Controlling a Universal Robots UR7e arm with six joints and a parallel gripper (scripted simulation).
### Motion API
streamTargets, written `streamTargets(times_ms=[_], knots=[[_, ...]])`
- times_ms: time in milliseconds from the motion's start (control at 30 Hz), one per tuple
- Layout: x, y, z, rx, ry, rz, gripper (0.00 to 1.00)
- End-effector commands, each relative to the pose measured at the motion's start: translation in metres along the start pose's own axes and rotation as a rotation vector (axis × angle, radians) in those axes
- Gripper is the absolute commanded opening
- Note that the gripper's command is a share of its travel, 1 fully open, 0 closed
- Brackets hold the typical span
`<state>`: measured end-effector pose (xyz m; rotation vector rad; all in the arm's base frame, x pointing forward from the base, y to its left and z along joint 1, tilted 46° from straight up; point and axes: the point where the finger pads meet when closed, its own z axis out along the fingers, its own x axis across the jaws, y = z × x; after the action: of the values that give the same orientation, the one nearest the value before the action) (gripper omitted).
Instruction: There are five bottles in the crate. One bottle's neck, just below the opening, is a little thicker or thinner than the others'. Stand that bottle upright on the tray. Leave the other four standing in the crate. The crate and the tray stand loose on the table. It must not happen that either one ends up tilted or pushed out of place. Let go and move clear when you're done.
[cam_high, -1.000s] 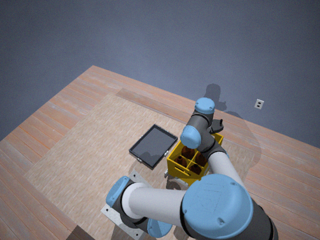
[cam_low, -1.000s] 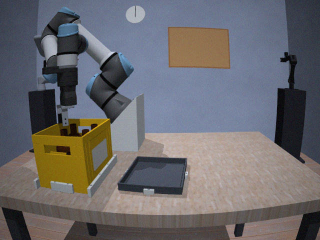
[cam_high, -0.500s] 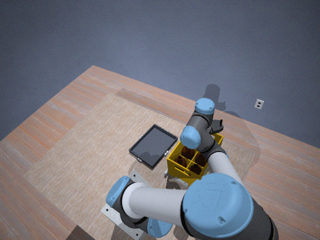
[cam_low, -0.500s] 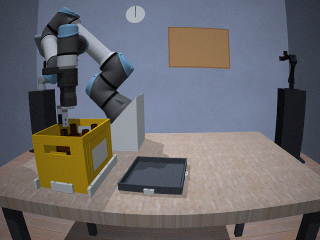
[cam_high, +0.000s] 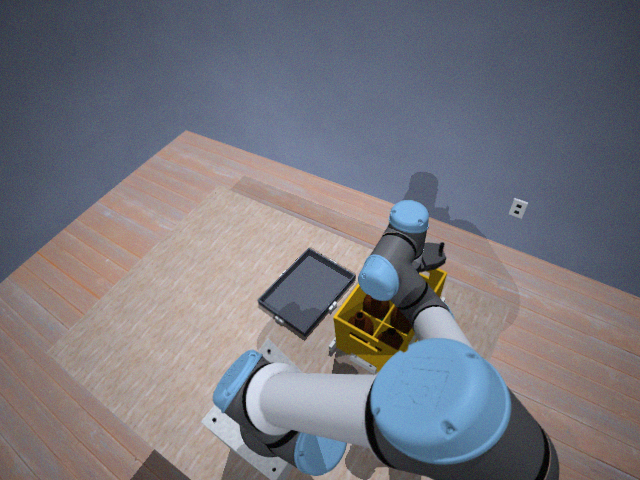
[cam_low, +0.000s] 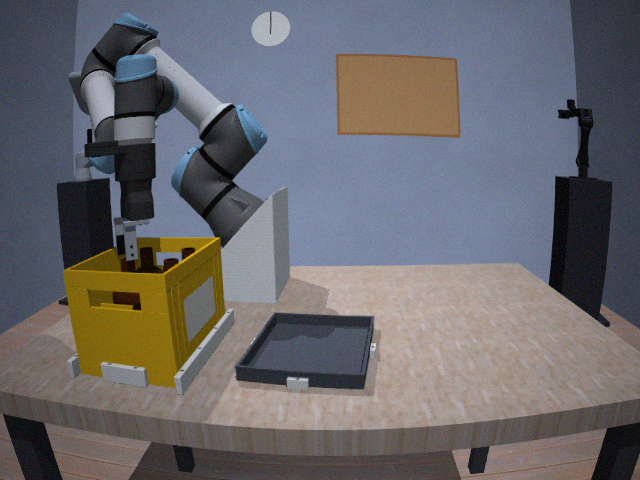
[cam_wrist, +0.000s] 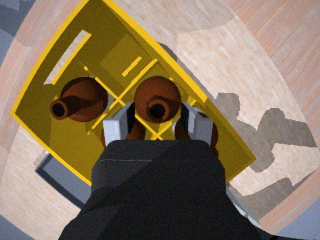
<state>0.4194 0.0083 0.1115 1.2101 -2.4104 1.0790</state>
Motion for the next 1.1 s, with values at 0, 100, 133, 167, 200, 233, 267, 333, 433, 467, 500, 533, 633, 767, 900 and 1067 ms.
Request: streamTargets(times_ms=[0,100,133,167,200,233,267,333,433,467,500,533,633,767,900,1067], knots=[[0.0,0.0,0.004,0.001,-0.001,0.0,1.0],[0.0,0.0,0.008,0.001,-0.001,0.0,1.0],[0.0,0.0,0.009,0.001,-0.001,0.0,1.0],[0.0,0.0,0.01,0.001,-0.001,0.0,1.0],[0.0,0.0,0.011,0.001,-0.001,0.0,1.0],[0.0,0.0,0.012,0.001,-0.001,0.0,1.0],[0.0,0.0,0.013,0.001,-0.001,0.0,1.0],[0.0,0.0,0.015,0.001,-0.001,0.0,1.0],[0.0,0.0,0.017,0.001,-0.001,0.0,1.0],[0.0,0.0,0.017,0.001,-0.001,0.0,1.0],[0.0,0.0,0.018,0.001,-0.001,0.0,1.0],[0.0,0.0,0.019,0.001,-0.001,0.0,1.0],[0.0,0.0,0.021,0.001,-0.001,0.0,1.0],[0.0,0.0,0.023,0.001,-0.001,0.0,1.0],[0.0,0.0,0.024,0.001,-0.001,0.0,1.0],[0.0,0.0,0.024,0.001,-0.001,0.0,1.0]])
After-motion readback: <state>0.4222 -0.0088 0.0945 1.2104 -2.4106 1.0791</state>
